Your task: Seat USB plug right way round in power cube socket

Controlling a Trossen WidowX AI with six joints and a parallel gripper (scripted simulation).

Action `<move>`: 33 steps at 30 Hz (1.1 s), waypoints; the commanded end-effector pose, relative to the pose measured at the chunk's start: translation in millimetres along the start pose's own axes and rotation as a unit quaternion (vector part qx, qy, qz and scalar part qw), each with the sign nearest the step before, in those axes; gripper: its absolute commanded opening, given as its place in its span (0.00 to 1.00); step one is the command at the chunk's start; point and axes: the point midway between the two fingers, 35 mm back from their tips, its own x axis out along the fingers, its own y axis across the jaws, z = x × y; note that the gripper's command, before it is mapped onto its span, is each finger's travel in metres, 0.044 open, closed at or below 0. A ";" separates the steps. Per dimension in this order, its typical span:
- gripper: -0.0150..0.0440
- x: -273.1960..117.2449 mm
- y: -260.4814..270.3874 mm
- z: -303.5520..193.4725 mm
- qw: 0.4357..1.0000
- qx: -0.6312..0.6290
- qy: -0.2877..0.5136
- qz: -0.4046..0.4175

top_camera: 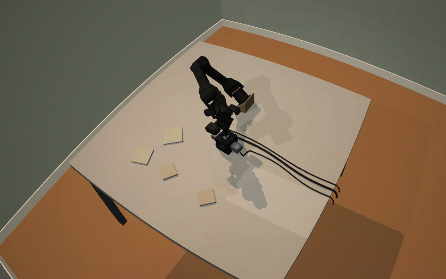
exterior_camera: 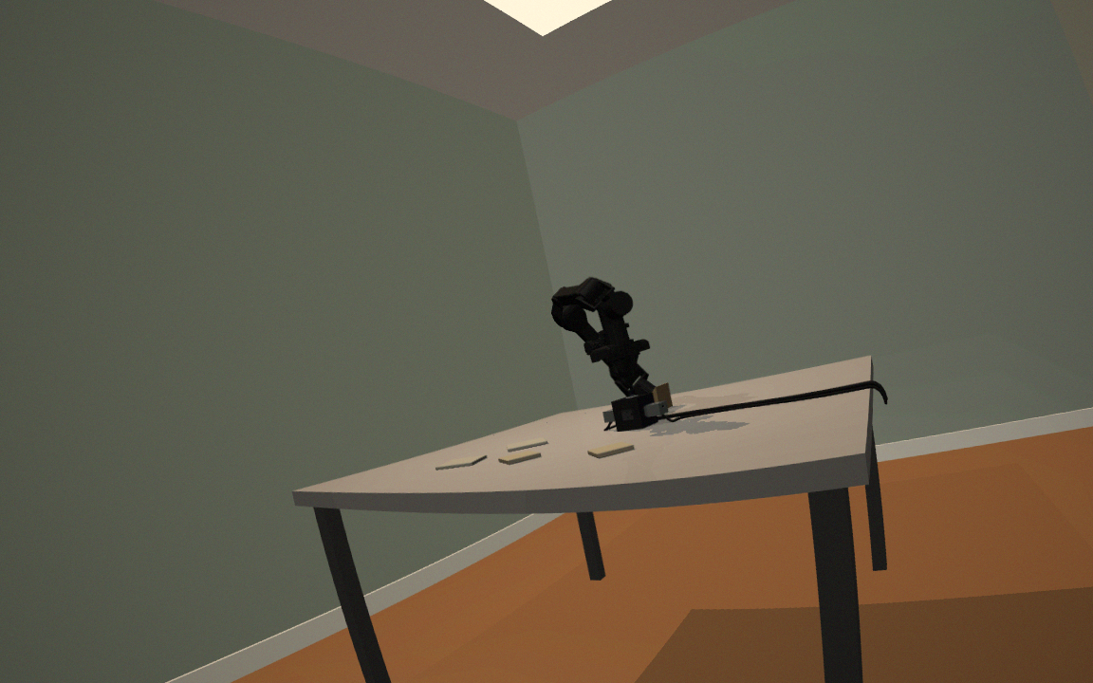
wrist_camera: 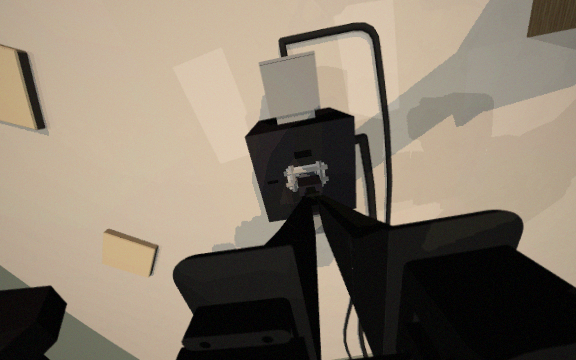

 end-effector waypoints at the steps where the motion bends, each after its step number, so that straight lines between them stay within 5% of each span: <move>1: 0.25 0.7 0.6 0.3 1.000 -0.002 0.000 0.002; 33: 0.25 4.6 0.6 0.6 1.000 -0.002 0.000 0.002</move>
